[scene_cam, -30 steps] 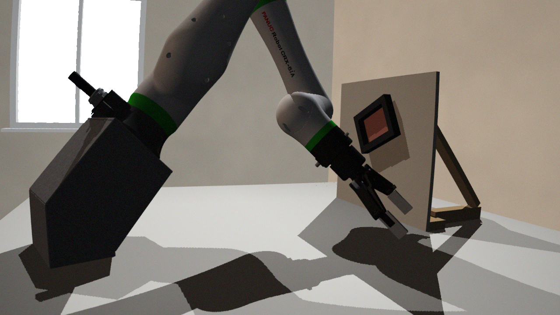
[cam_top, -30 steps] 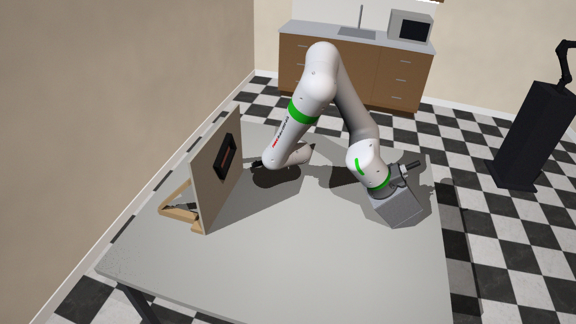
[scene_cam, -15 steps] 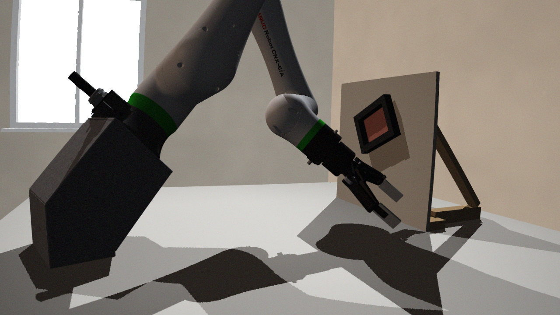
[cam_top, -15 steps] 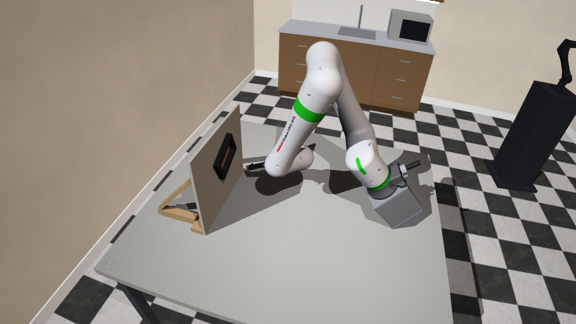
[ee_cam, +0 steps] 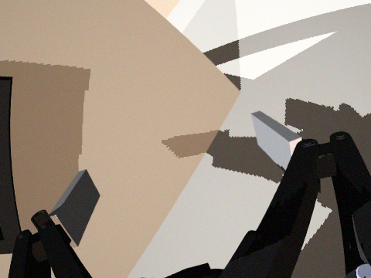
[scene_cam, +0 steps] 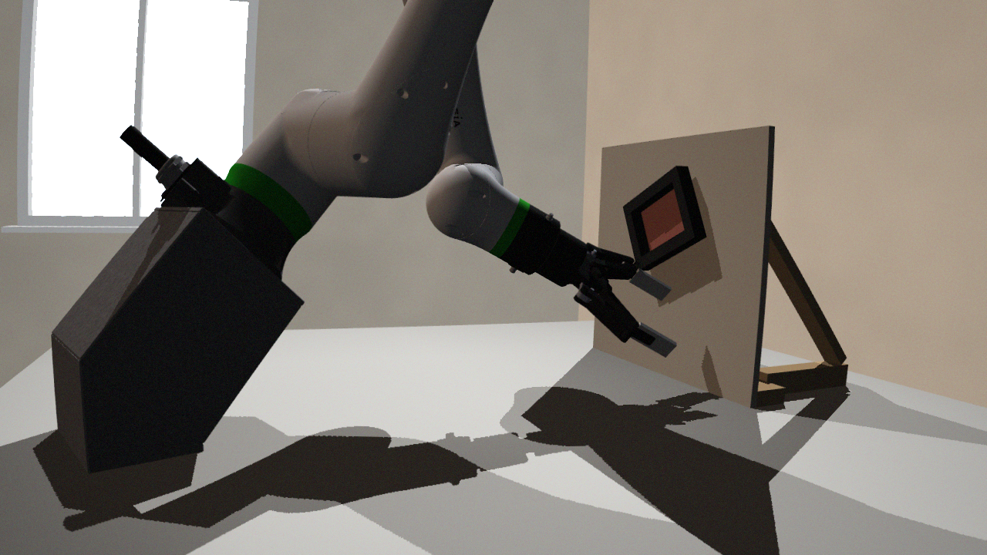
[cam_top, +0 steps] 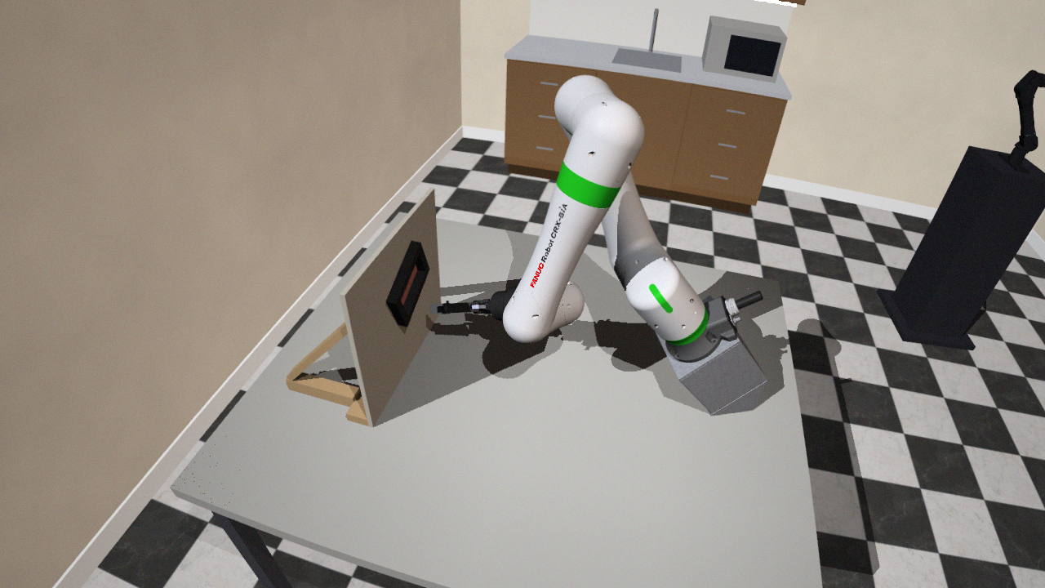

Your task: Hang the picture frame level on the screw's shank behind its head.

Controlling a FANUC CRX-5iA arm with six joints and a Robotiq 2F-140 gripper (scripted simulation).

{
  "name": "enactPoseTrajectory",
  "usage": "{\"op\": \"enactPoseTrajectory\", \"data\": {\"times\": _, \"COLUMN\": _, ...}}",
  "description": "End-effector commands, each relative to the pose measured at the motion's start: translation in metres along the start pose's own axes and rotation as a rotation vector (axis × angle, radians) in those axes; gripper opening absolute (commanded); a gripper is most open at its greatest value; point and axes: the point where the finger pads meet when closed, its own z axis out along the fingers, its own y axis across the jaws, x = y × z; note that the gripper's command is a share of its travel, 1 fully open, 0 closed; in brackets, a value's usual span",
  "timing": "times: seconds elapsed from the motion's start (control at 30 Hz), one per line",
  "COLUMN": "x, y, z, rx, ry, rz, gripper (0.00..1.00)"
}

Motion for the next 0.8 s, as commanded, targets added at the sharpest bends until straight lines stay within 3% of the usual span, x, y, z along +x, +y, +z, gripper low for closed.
{"op": "enactPoseTrajectory", "data": {"times": 0.0, "x": -0.003, "y": -0.035, "z": -0.022, "rx": 0.094, "ry": 0.026, "rz": 0.048, "gripper": 1.0}}
{"op": "enactPoseTrajectory", "data": {"times": 0.3, "x": 0.0, "y": -0.089, "z": -0.064, "rx": 0.261, "ry": 0.051, "rz": 0.167, "gripper": 1.0}}
{"op": "enactPoseTrajectory", "data": {"times": 0.77, "x": 0.003, "y": -0.11, "z": -0.084, "rx": 0.334, "ry": 0.057, "rz": 0.229, "gripper": 1.0}}
